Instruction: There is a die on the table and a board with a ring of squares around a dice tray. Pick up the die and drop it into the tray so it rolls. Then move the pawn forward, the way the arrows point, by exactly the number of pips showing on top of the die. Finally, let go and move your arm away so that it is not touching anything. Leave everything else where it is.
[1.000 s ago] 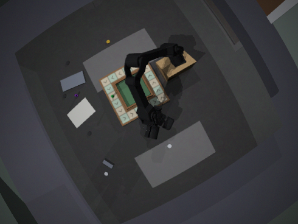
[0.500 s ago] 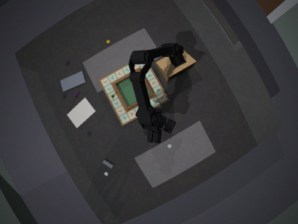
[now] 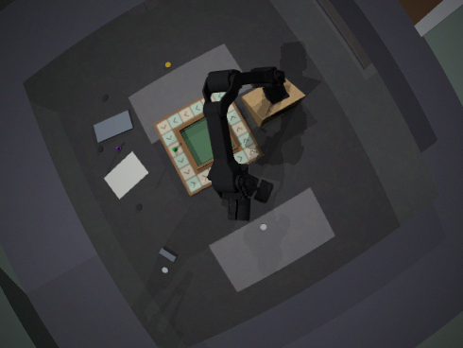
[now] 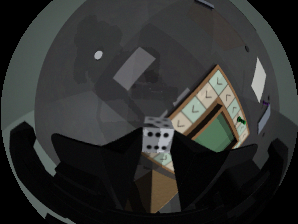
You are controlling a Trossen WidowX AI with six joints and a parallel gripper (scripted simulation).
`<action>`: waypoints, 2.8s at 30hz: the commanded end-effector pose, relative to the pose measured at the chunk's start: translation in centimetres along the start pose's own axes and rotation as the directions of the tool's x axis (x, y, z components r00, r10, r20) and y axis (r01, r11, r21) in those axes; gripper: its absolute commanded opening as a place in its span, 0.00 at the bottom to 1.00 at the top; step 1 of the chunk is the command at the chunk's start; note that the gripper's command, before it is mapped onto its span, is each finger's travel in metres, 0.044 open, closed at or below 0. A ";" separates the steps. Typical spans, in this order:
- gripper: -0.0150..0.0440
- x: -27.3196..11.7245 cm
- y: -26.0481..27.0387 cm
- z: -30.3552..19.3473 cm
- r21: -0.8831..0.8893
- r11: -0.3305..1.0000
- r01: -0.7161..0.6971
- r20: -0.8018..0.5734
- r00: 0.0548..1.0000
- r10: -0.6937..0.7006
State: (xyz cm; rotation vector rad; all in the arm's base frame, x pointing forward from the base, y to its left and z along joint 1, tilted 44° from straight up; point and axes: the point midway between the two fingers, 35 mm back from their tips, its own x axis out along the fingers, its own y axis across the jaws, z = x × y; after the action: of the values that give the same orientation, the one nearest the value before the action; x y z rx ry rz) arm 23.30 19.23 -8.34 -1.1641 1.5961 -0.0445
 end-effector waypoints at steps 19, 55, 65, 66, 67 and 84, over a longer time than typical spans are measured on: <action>0.25 1.4 -9.8 -3.6 -0.476 0.880 0.002 0.020 1.000 0.008; 0.25 5.2 -14.9 -9.7 -0.808 0.579 -0.104 0.143 0.920 0.365; 0.25 5.5 -14.6 -9.7 -0.811 0.583 -0.052 0.348 0.757 0.552; 0.25 5.5 -14.6 -9.7 -0.809 0.586 -0.040 0.372 0.738 0.564; 0.25 5.5 -14.6 -9.7 -0.807 0.591 -0.028 0.395 0.718 0.573; 0.25 1.8 -17.8 -10.6 -0.797 0.604 0.007 0.454 0.667 0.591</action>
State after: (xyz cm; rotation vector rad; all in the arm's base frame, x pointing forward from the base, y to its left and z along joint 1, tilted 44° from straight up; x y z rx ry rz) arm 27.18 3.22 4.38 -1.2471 1.0741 1.2949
